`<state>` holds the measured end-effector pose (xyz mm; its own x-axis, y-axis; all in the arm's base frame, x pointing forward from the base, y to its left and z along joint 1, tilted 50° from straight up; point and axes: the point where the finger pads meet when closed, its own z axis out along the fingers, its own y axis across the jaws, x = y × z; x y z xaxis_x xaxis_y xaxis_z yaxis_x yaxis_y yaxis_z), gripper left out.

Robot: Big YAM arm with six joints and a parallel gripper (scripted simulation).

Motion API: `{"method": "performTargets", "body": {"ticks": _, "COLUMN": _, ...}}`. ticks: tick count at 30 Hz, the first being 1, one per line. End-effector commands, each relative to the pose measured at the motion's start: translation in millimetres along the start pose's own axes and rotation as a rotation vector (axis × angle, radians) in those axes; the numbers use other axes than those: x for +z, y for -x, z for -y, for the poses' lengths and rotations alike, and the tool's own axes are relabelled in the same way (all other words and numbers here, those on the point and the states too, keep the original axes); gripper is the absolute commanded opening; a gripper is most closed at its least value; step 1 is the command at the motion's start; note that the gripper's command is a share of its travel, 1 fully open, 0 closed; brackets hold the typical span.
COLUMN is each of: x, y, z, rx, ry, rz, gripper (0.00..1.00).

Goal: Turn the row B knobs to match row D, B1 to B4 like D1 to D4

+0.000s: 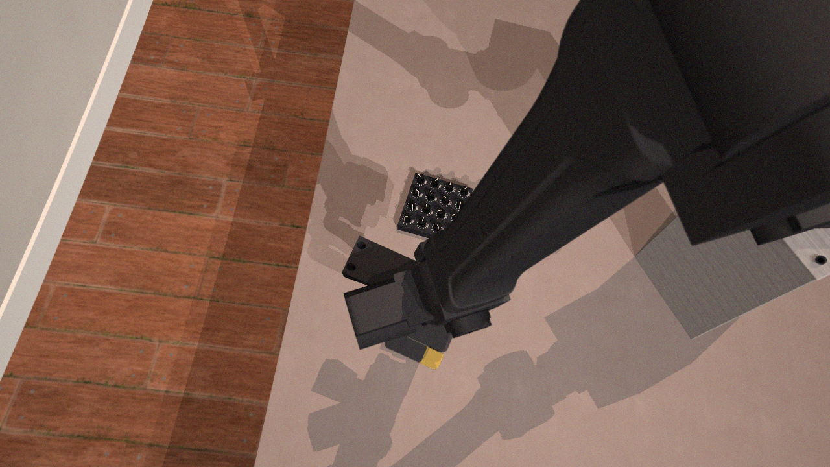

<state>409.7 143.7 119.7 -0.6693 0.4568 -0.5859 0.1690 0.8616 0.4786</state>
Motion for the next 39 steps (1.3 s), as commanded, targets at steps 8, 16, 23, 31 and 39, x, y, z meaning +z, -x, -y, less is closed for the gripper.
{"method": "performTargets", "body": {"ticks": 8, "x": 87, "y": 43, "z": 55, "rx": -0.087, "ry": 0.030, "rz": -0.053, "gripper": 1.00}}
{"method": "performTargets", "body": {"ticks": 16, "x": 134, "y": 57, "z": 109, "rx": -0.106, "ry": 0.074, "rz": -0.086, "gripper": 1.00}}
{"method": "performTargets", "body": {"ticks": 23, "x": 170, "y": 63, "z": 171, "rx": -0.120, "ry": 0.126, "rz": -0.098, "gripper": 1.00}}
{"method": "performTargets", "body": {"ticks": 31, "x": 187, "y": 61, "z": 210, "rx": -0.126, "ry": 0.161, "rz": -0.096, "gripper": 1.00}}
{"method": "performTargets", "body": {"ticks": 39, "x": 187, "y": 60, "z": 202, "rx": -0.137, "ry": 0.169, "rz": -0.103, "gripper": 1.00}}
